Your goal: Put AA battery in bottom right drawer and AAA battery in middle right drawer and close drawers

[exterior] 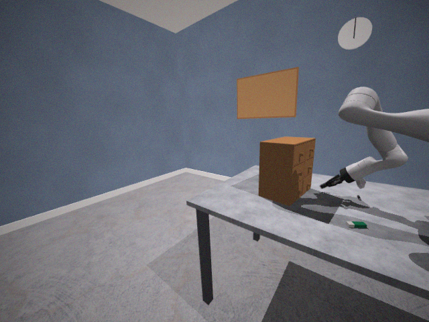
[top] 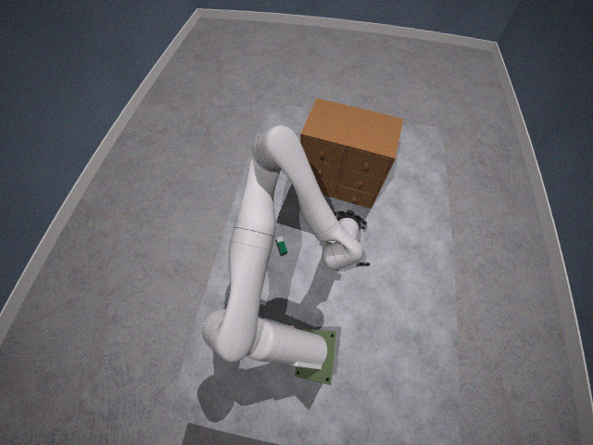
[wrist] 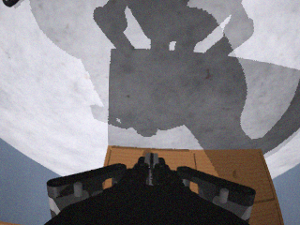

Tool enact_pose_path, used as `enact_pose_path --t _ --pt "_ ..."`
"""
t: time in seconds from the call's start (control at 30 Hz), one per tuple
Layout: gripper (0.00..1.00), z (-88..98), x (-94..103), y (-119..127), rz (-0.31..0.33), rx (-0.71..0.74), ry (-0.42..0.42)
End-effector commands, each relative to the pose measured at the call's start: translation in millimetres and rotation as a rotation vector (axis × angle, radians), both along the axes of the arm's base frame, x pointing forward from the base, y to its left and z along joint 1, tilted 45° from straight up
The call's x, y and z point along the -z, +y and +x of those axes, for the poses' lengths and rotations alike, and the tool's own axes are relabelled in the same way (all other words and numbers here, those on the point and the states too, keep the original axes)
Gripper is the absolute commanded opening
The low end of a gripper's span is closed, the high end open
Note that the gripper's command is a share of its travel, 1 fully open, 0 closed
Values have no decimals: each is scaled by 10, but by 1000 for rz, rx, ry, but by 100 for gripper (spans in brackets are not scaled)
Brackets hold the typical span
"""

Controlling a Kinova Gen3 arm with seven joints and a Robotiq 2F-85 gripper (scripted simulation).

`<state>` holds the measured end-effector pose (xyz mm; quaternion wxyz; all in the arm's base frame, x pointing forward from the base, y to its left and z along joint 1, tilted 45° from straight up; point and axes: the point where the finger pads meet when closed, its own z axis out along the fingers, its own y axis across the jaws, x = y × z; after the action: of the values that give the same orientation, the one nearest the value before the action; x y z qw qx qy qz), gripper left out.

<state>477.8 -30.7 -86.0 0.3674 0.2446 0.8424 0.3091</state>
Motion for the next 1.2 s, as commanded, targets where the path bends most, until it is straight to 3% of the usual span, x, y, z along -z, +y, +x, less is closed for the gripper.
enact_pose_path --t 0.0,0.23,0.7,1.17 --pt "0 -31 17 -14 2 5 6" --pt "0 -86 -48 -64 2 5 6" --pt "0 -516 -548 -453 2 5 6" --pt "0 -543 -579 -477 2 4 7"
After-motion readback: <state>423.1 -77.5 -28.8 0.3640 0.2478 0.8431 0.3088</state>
